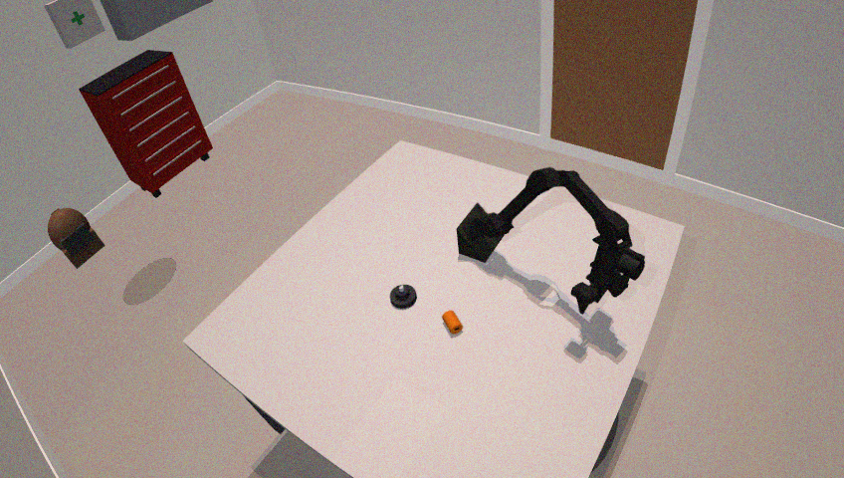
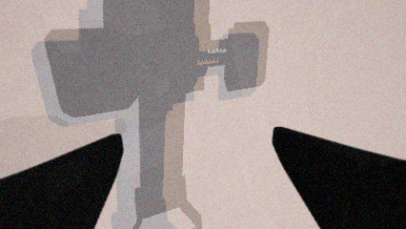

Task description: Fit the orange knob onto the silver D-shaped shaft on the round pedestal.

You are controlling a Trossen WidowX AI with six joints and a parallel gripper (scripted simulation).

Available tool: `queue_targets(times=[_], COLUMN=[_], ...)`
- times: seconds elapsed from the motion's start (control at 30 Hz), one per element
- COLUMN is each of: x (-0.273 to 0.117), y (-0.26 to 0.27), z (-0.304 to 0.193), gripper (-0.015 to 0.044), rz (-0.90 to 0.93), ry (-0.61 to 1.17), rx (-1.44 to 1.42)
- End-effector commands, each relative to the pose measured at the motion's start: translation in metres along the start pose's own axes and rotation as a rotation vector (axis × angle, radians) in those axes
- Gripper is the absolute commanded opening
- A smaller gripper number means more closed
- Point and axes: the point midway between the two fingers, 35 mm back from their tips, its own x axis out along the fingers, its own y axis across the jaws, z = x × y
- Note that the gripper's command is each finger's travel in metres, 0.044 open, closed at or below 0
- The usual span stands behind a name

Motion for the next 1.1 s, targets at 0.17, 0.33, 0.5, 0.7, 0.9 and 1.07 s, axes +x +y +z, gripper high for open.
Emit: queue_targets(times=[0.17,0.33,0.5,0.7,0.9,1.07], x=[0.048,0.083,0.101,0.100,0.083,0.079], y=[-0.052,-0.112,-0.170,-0.223,-0.255,-0.263], z=[-0.030,-0.075,-0.135,-0.211,-0.284,-0.298], gripper=[0.0440,0.0440,0.0440,0.0440,0.0440,0.0440], rz=[-0.003,0.047,0.133,0.234,0.285,0.285], ry=[0.157,0.286,0.351,0.316,0.172,0.126], rx=[-0.033,-0.019,0.041,0.150,0.272,0.300])
